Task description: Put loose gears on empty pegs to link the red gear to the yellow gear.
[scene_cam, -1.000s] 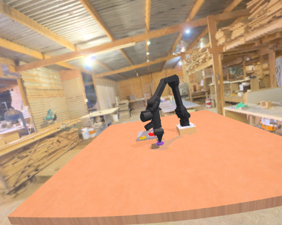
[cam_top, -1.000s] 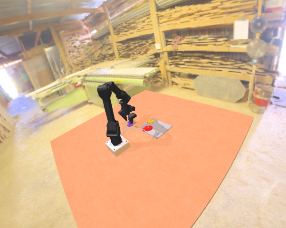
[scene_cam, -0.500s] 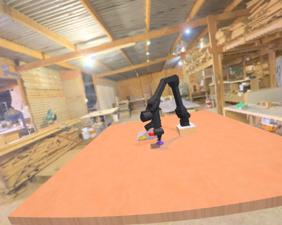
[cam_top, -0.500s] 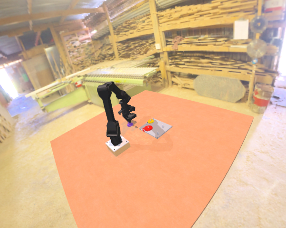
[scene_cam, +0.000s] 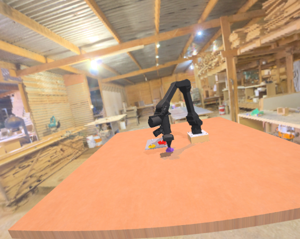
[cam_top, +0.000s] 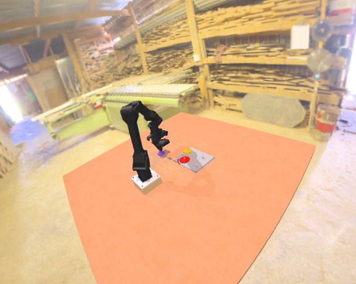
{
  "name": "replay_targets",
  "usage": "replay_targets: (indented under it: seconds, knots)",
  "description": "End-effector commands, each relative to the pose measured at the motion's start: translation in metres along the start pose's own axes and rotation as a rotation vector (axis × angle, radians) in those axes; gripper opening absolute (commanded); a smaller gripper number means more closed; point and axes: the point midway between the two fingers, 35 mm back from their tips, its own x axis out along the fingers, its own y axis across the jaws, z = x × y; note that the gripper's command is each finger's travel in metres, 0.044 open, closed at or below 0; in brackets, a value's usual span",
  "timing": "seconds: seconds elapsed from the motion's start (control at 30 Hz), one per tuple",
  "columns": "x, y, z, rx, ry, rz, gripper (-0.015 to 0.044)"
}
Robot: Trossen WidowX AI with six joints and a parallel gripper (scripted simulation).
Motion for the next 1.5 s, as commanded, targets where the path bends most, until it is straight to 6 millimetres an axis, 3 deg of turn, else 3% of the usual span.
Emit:
replay_targets:
  seconds: [0.0,1.47]
  knots:
    - [-0.013,0.003,0.004,0.003,-0.009,0.009,0.0000]
    - [-0.120,0.003,-0.001,0.003,-0.008,0.010,0.0000]
